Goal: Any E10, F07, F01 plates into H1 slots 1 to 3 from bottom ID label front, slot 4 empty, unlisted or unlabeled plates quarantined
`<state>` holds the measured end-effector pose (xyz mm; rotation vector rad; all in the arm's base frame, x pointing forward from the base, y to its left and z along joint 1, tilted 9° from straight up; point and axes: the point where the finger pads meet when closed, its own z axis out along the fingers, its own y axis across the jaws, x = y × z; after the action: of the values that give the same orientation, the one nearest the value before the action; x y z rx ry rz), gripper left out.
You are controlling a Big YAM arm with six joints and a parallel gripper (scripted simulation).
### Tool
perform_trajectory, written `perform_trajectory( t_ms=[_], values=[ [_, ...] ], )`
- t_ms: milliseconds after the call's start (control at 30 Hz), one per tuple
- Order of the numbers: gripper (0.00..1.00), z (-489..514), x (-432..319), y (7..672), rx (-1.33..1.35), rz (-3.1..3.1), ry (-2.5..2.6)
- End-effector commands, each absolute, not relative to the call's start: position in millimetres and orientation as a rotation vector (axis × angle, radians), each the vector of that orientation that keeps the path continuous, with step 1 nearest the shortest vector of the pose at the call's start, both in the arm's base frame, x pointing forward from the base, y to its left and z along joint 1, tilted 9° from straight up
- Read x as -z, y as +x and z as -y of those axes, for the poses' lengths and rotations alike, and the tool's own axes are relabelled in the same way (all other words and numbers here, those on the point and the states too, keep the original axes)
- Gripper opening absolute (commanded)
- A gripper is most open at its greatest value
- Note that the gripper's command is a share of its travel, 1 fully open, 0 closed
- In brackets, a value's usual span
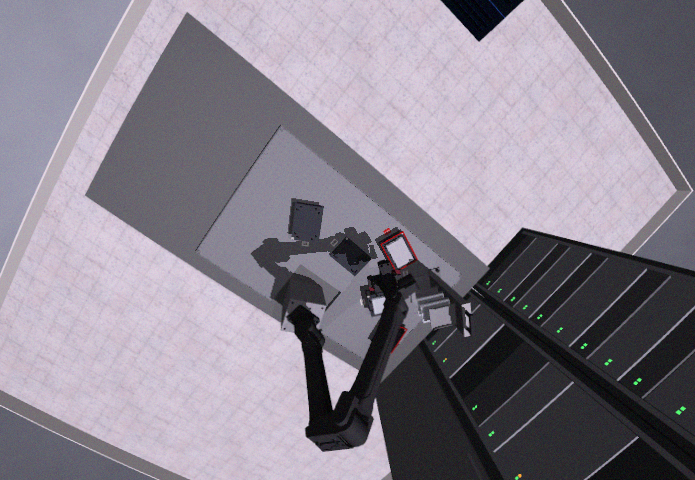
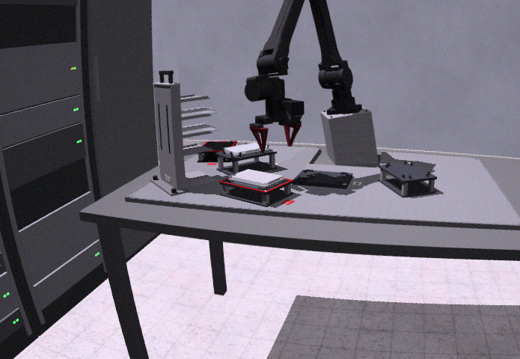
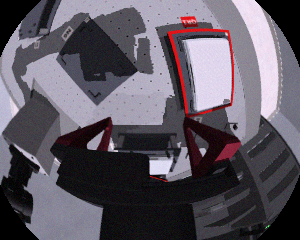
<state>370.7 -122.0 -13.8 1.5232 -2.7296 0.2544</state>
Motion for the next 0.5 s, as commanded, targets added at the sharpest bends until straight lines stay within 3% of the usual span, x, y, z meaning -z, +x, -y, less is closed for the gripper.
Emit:
perform_trajectory(
  t_ms=[0, 467],
  values=[
    [1.0, 125, 5, 382, -0.29, 2.749, 1.534],
    [1.0, 121, -1, 372, -0.274, 2.742, 1.533]
  ],
)
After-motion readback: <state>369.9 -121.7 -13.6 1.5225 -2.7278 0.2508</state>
